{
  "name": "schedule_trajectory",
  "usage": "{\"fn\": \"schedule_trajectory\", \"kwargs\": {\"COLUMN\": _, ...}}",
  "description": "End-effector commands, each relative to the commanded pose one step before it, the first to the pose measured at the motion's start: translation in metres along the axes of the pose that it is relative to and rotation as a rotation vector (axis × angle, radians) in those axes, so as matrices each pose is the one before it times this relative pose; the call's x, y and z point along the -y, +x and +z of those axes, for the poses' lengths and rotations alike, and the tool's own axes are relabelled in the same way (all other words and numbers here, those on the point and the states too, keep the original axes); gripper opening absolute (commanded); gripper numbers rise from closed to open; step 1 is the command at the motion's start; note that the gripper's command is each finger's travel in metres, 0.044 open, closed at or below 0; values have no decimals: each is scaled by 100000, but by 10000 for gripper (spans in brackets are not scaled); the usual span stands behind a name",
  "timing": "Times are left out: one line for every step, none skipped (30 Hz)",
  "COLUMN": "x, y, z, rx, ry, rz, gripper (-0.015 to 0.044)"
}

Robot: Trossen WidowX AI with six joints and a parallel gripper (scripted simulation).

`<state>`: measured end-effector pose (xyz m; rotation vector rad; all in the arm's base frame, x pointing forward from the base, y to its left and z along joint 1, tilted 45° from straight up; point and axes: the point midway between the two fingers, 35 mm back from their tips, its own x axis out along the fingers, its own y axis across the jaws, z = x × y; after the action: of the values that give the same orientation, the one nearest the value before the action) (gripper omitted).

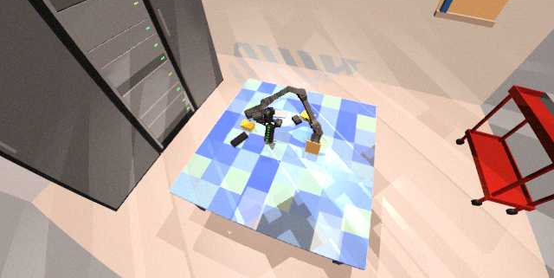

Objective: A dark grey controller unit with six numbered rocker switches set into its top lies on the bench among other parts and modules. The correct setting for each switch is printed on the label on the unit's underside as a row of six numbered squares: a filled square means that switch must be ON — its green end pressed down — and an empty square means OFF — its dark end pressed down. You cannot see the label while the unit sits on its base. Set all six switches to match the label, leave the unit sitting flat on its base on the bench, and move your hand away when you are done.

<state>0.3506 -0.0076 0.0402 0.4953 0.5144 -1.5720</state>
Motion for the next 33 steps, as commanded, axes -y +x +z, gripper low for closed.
{"fn": "schedule_trajectory", "kwargs": {"x": -190, "y": -288, "z": -664, "rx": 479, "ry": 503, "rz": 384, "gripper": 336}}
{"fn": "schedule_trajectory", "kwargs": {"x": 0, "y": -35, "z": -79, "rx": 207, "ry": 1, "rz": 1, "gripper": 336}}
{"fn": "schedule_trajectory", "kwargs": {"x": 0, "y": -35, "z": -79, "rx": 207, "ry": 1, "rz": 1, "gripper": 336}}
{"fn": "schedule_trajectory", "kwargs": {"x": 0, "y": -35, "z": -79, "rx": 208, "ry": 1, "rz": 1, "gripper": 336}}
{"fn": "schedule_trajectory", "kwargs": {"x": 0, "y": -35, "z": -79, "rx": 208, "ry": 1, "rz": 1, "gripper": 336}}
{"fn": "schedule_trajectory", "kwargs": {"x": 0, "y": -35, "z": -79, "rx": 209, "ry": 1, "rz": 1, "gripper": 336}}
{"fn": "schedule_trajectory", "kwargs": {"x": 0, "y": -35, "z": -79, "rx": 209, "ry": 1, "rz": 1, "gripper": 336}}
{"fn": "schedule_trajectory", "kwargs": {"x": 0, "y": -35, "z": -80, "rx": 209, "ry": 1, "rz": 1, "gripper": 336}}
{"fn": "schedule_trajectory", "kwargs": {"x": 0, "y": -34, "z": -80, "rx": 208, "ry": 1, "rz": 1, "gripper": 336}}
{"fn": "schedule_trajectory", "kwargs": {"x": 0, "y": -34, "z": -80, "rx": 208, "ry": 1, "rz": 1, "gripper": 336}}
{"fn": "schedule_trajectory", "kwargs": {"x": 0, "y": -34, "z": -80, "rx": 207, "ry": 1, "rz": 1, "gripper": 336}}
{"fn": "schedule_trajectory", "kwargs": {"x": 0, "y": -34, "z": -80, "rx": 206, "ry": 1, "rz": 1, "gripper": 336}}
{"fn": "schedule_trajectory", "kwargs": {"x": 0, "y": -34, "z": -80, "rx": 206, "ry": 1, "rz": 1, "gripper": 336}}
{"fn": "schedule_trajectory", "kwargs": {"x": 0, "y": -34, "z": -80, "rx": 206, "ry": 1, "rz": 1, "gripper": 336}}
{"fn": "schedule_trajectory", "kwargs": {"x": 0, "y": -33, "z": -81, "rx": 206, "ry": 1, "rz": 1, "gripper": 336}}
{"fn": "schedule_trajectory", "kwargs": {"x": 0, "y": -33, "z": -81, "rx": 205, "ry": 1, "rz": 1, "gripper": 336}}
{"fn": "schedule_trajectory", "kwargs": {"x": 0, "y": -34, "z": -80, "rx": 206, "ry": 1, "rz": 1, "gripper": 336}}
{"fn": "schedule_trajectory", "kwargs": {"x": 0, "y": -34, "z": -80, "rx": 206, "ry": 1, "rz": 1, "gripper": 336}}
{"fn": "schedule_trajectory", "kwargs": {"x": 0, "y": -33, "z": -81, "rx": 207, "ry": 1, "rz": 1, "gripper": 336}}
{"fn": "schedule_trajectory", "kwargs": {"x": 0, "y": -33, "z": -81, "rx": 207, "ry": 1, "rz": 1, "gripper": 336}}
{"fn": "schedule_trajectory", "kwargs": {"x": 0, "y": -33, "z": -81, "rx": 208, "ry": 1, "rz": 1, "gripper": 336}}
{"fn": "schedule_trajectory", "kwargs": {"x": 0, "y": -33, "z": -81, "rx": 208, "ry": 1, "rz": 1, "gripper": 336}}
{"fn": "schedule_trajectory", "kwargs": {"x": 0, "y": -33, "z": -81, "rx": 209, "ry": 1, "rz": 1, "gripper": 336}}
{"fn": "schedule_trajectory", "kwargs": {"x": 0, "y": -33, "z": -81, "rx": 210, "ry": 1, "rz": 1, "gripper": 336}}
{"fn": "schedule_trajectory", "kwargs": {"x": 0, "y": -32, "z": -81, "rx": 210, "ry": 1, "rz": 1, "gripper": 336}}
{"fn": "schedule_trajectory", "kwargs": {"x": 0, "y": -32, "z": -81, "rx": 209, "ry": 1, "rz": 1, "gripper": 336}}
{"fn": "schedule_trajectory", "kwargs": {"x": 0, "y": -32, "z": -81, "rx": 209, "ry": 1, "rz": 1, "gripper": 336}}
{"fn": "schedule_trajectory", "kwargs": {"x": 1, "y": -32, "z": -81, "rx": 208, "ry": 1, "rz": 1, "gripper": 336}}
{"fn": "schedule_trajectory", "kwargs": {"x": 1, "y": -32, "z": -81, "rx": 208, "ry": 1, "rz": 1, "gripper": 336}}
{"fn": "schedule_trajectory", "kwargs": {"x": 1, "y": -32, "z": -82, "rx": 208, "ry": 1, "rz": 1, "gripper": 336}}
{"fn": "schedule_trajectory", "kwargs": {"x": 1, "y": -31, "z": -82, "rx": 207, "ry": 1, "rz": 1, "gripper": 336}}
{"fn": "schedule_trajectory", "kwargs": {"x": 1, "y": -31, "z": -82, "rx": 207, "ry": 1, "rz": 1, "gripper": 336}}
{"fn": "schedule_trajectory", "kwargs": {"x": 1, "y": -31, "z": -82, "rx": 207, "ry": 1, "rz": 1, "gripper": 336}}
